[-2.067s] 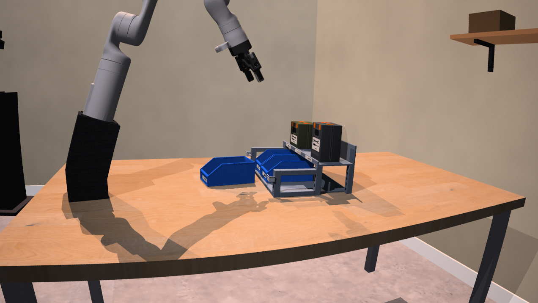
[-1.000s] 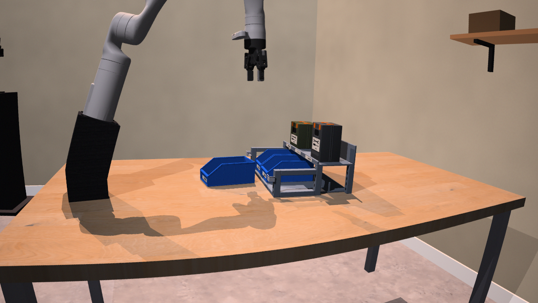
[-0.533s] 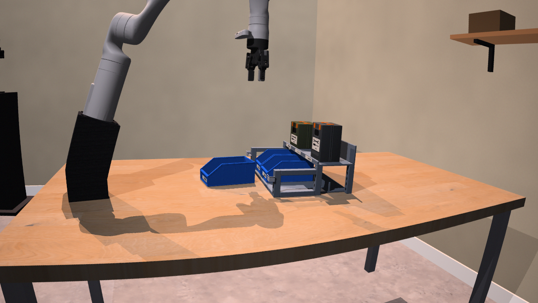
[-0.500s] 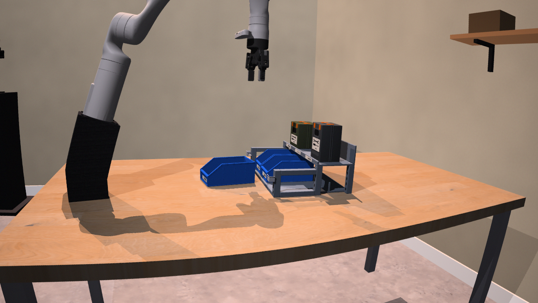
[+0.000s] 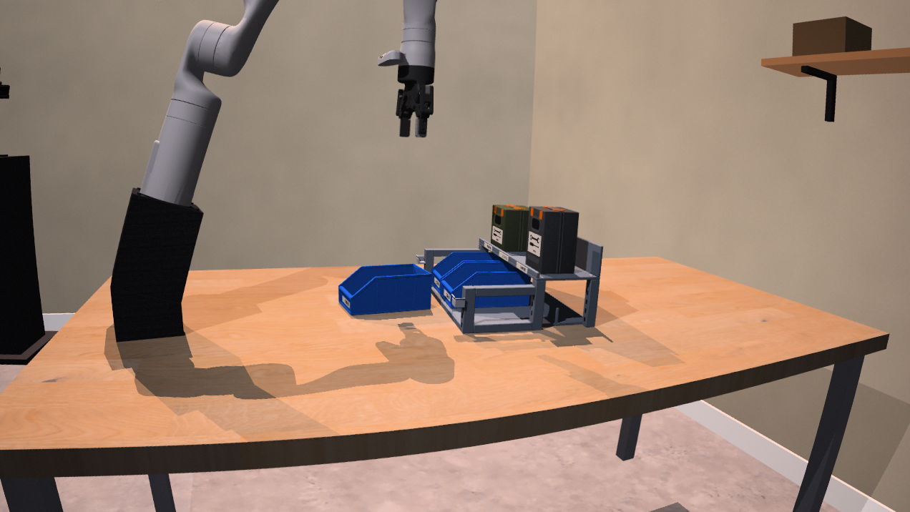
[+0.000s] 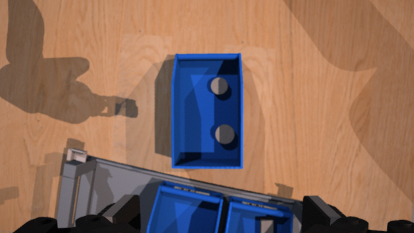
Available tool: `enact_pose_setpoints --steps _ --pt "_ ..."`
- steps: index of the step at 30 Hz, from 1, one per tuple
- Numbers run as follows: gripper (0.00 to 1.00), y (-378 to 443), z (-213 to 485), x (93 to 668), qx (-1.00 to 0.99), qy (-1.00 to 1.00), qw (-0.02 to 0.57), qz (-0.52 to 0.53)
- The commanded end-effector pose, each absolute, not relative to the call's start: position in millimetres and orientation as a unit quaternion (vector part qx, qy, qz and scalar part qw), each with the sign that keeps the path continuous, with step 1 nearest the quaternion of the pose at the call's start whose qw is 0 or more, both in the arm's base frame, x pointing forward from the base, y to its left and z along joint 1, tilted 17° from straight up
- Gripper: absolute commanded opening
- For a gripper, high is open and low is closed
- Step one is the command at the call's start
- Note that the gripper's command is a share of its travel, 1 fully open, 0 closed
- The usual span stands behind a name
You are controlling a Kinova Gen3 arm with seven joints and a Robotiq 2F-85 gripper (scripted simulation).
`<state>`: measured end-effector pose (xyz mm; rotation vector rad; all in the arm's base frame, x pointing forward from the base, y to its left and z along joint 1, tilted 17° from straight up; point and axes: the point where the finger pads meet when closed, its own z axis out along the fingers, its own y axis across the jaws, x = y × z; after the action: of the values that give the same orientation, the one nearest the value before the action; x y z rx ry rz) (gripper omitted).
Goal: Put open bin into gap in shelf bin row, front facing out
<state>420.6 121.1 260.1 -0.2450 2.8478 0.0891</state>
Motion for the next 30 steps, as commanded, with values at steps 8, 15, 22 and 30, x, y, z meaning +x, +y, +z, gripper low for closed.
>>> enact_pose_setpoints --steps 8,15,22,30 --pt "1.0 126 258 405 -0.081 0.985 0.146 0.028" --pt "1.0 143 248 366 -0.083 0.985 0.146 0.029" --pt "1.0 143 248 366 -0.083 0.985 0.146 0.029" --pt "1.0 151 243 348 -0.083 0.985 0.146 0.029"
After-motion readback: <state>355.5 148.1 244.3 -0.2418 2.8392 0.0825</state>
